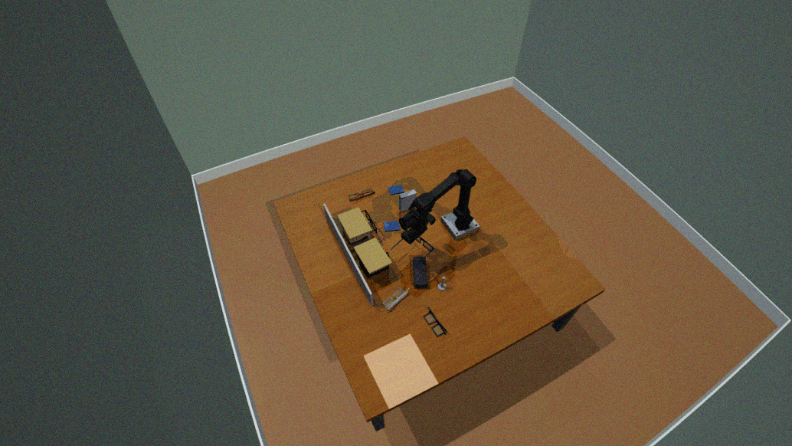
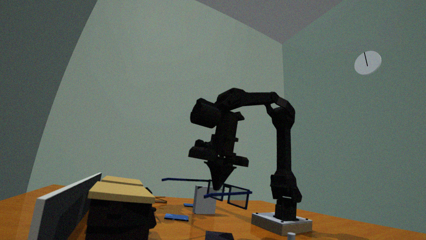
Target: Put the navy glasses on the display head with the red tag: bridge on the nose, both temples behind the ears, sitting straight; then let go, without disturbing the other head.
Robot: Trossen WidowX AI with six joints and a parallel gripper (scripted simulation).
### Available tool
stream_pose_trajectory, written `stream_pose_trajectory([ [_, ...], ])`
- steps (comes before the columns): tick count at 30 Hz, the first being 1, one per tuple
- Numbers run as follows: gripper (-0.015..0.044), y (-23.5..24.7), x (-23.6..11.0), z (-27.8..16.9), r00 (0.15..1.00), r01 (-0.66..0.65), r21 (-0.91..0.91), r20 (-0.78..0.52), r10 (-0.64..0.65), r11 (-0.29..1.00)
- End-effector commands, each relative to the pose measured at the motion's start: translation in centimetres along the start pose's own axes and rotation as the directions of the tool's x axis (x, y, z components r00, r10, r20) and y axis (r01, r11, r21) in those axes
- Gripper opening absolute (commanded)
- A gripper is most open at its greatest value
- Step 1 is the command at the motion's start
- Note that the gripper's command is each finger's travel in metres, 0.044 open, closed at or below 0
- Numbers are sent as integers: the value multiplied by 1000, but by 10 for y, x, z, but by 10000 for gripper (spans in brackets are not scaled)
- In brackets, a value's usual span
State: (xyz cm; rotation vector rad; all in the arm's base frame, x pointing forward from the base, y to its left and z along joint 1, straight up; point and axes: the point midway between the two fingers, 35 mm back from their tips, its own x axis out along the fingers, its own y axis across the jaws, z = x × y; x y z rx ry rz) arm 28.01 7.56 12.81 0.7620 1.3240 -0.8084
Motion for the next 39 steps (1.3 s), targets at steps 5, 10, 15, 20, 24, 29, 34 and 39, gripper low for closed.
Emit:
stream_pose_trajectory([
  [5, 0, 4, -9, -25, 996, -28, 75, 92, 21, 997],
  [10, 0, 6, -16, -41, 988, -65, 121, 144, 47, 990],
  [15, 0, 7, -22, -57, 978, -115, 166, 192, 82, 979],
  [20, 0, 8, -30, -73, 964, -176, 208, 236, 125, 962],
  [24, 0, 8, -36, -86, 950, -230, 239, 266, 164, 943],
  [29, 0, 6, -44, -102, 929, -303, 276, 297, 219, 912],
  [34, 0, 4, -52, -118, 905, -378, 311, 321, 278, 872],
  [39, 0, 1, -61, -133, 878, -453, 346, 337, 341, 822],
])
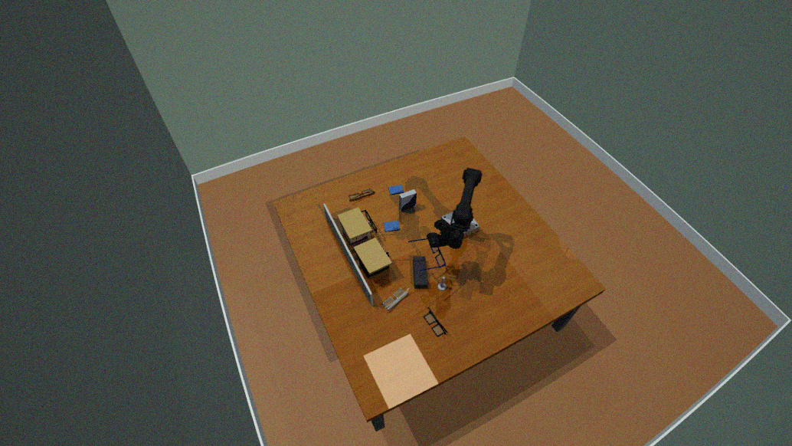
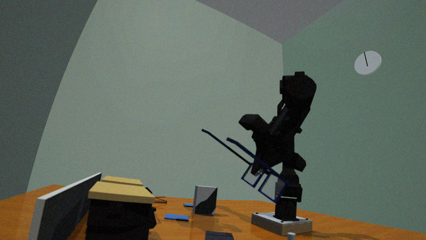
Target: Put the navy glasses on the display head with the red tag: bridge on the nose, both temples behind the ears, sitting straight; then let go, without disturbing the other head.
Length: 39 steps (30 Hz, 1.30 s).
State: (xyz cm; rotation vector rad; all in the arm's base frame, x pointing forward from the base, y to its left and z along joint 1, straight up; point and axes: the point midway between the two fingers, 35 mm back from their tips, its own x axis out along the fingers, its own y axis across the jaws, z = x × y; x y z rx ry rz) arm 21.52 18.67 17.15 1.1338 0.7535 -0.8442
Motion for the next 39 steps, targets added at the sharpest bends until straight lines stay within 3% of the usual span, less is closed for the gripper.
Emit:
stream_pose_trajectory([
  [1, 0, -4, -11, -8, 998, -60, 53, -6, 61, 997],
  [18, 0, -24, -61, -39, 954, -249, 298, -91, 287, 921],
  [39, 0, -22, -56, -37, 962, -229, 267, -81, 259, 936],
])
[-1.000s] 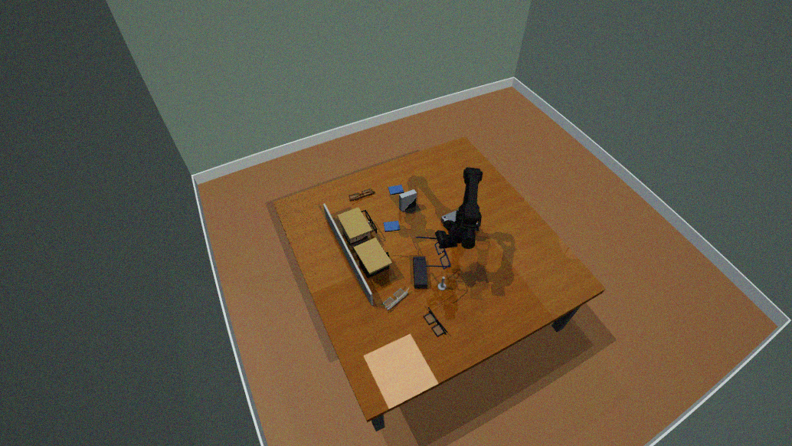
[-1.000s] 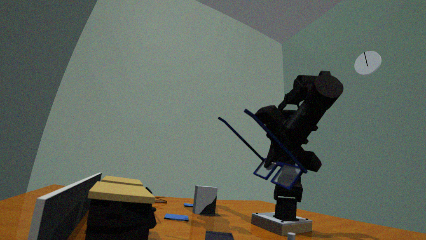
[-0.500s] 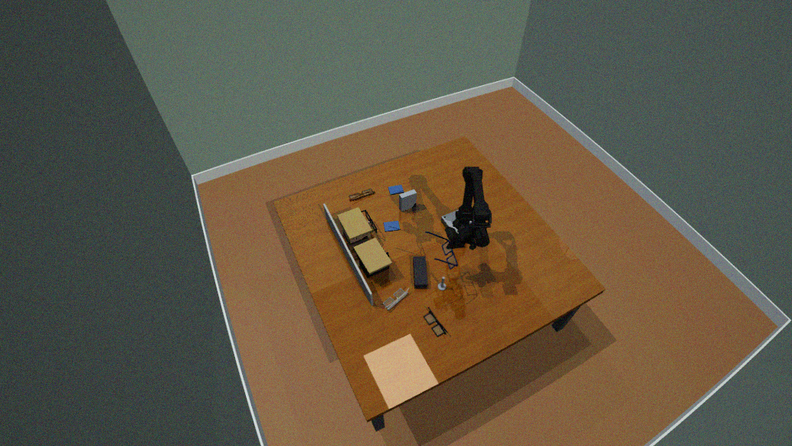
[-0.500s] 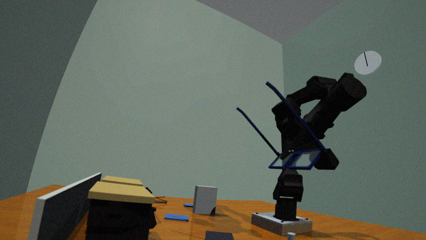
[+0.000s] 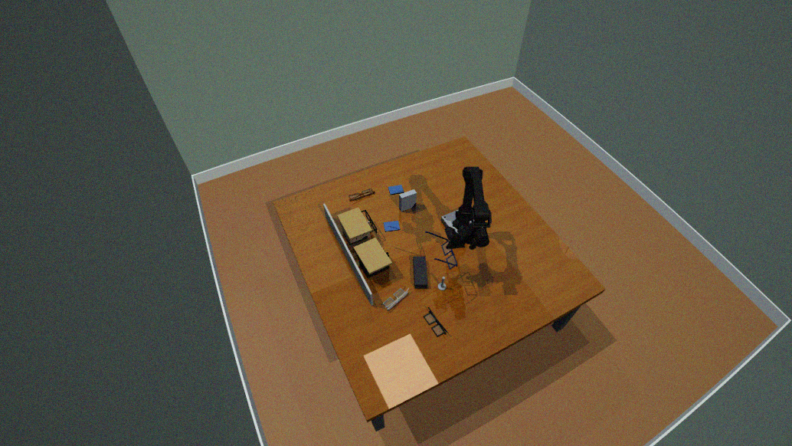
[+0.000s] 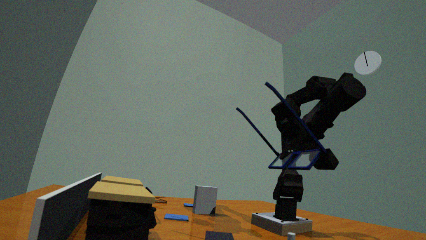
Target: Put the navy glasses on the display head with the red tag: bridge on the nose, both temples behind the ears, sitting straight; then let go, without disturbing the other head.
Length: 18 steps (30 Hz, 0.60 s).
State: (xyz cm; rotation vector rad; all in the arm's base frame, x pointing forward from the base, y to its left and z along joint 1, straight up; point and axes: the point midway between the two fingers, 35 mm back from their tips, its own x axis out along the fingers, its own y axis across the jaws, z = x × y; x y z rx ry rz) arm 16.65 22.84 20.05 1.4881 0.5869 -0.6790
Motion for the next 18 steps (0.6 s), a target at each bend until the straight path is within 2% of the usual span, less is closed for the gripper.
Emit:
stream_pose_trajectory([
  [1, 0, -1, 0, 0, 1000, 4, -3, 0, -4, 1000],
  [13, 0, 0, 1, 0, 1000, 6, -4, 1, -6, 1000],
  [18, 0, 3, 11, 7, 999, 42, -33, 35, -41, 999],
])
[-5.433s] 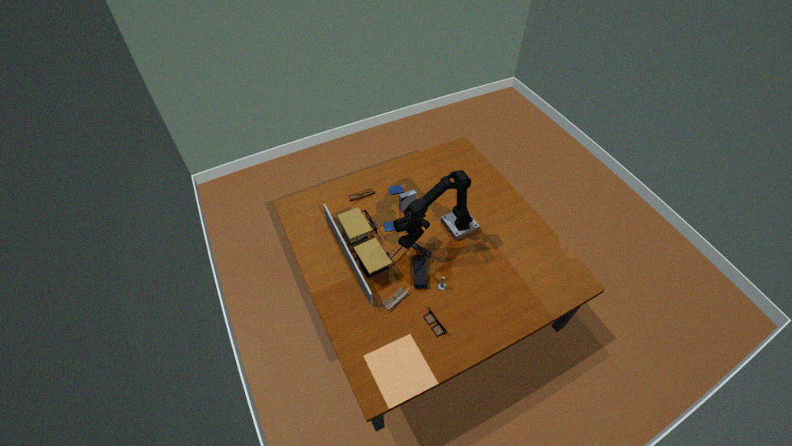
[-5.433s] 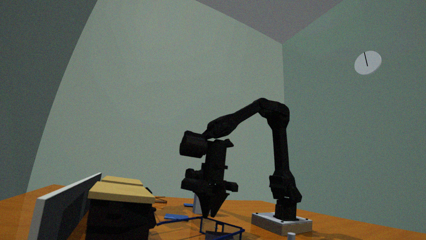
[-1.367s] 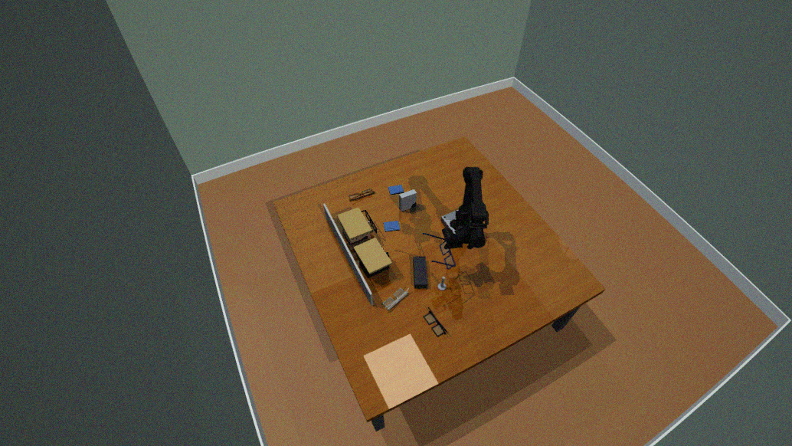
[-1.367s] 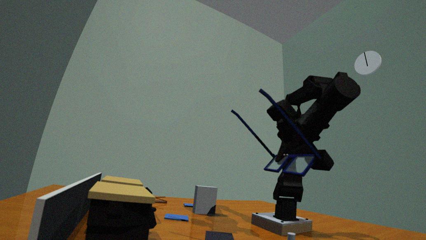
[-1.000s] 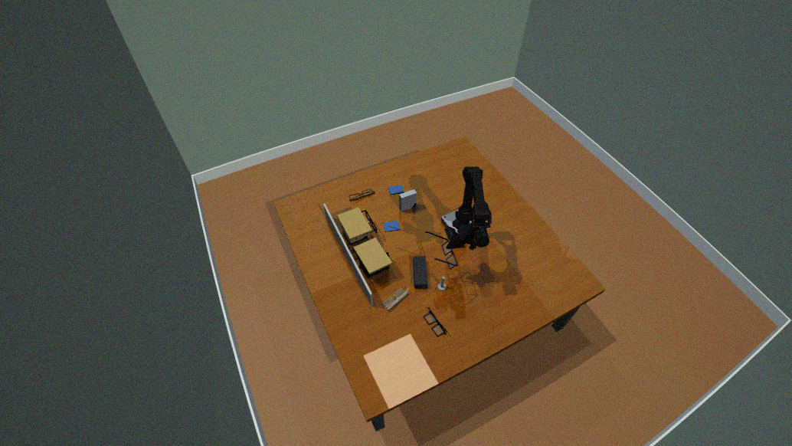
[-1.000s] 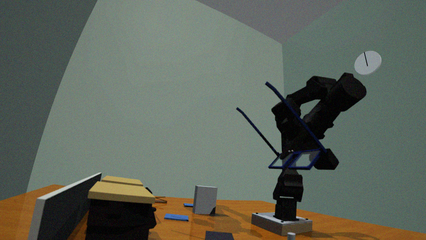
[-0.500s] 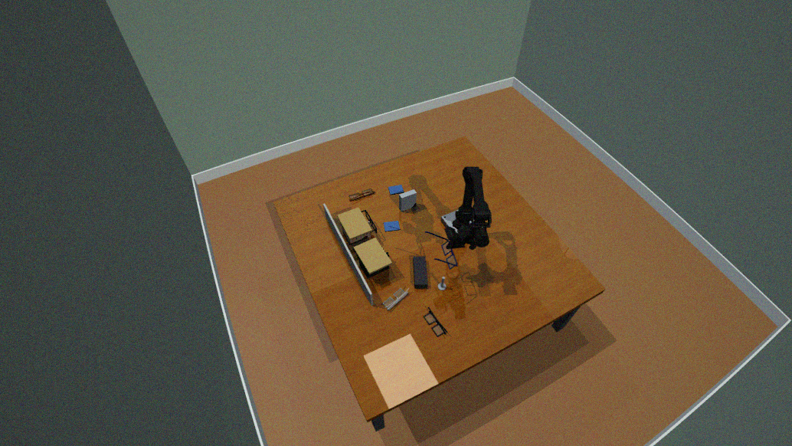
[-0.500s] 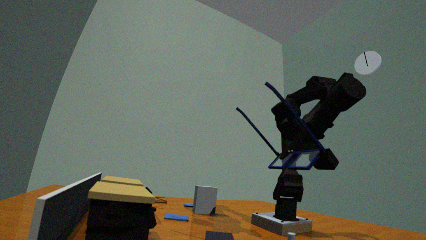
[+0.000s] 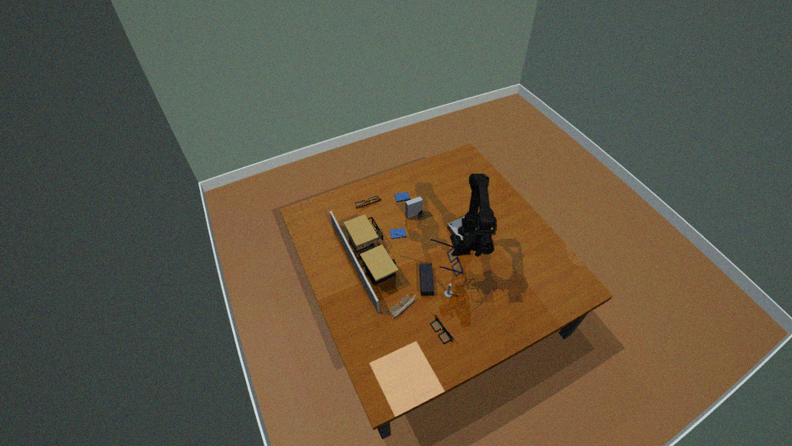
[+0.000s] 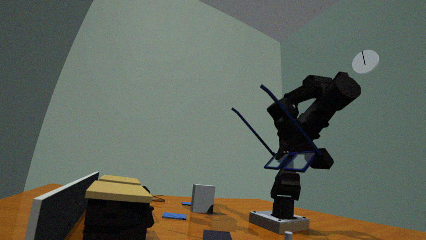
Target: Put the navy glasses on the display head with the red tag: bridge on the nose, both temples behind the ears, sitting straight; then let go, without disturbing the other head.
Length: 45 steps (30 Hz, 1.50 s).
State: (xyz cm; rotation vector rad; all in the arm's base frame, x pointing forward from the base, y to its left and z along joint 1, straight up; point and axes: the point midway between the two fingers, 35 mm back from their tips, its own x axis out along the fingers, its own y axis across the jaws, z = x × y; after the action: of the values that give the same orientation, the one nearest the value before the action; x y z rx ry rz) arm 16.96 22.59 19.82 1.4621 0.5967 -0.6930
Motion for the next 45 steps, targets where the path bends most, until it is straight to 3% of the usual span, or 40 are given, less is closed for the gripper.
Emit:
stream_pose_trajectory([
  [1, 0, 4, 10, 7, 999, 36, -22, 32, -35, 999],
  [23, 0, 22, 70, 64, 941, 318, -147, 169, -293, 937],
  [45, 0, 30, 111, 130, 838, 545, -209, 145, -525, 812],
])
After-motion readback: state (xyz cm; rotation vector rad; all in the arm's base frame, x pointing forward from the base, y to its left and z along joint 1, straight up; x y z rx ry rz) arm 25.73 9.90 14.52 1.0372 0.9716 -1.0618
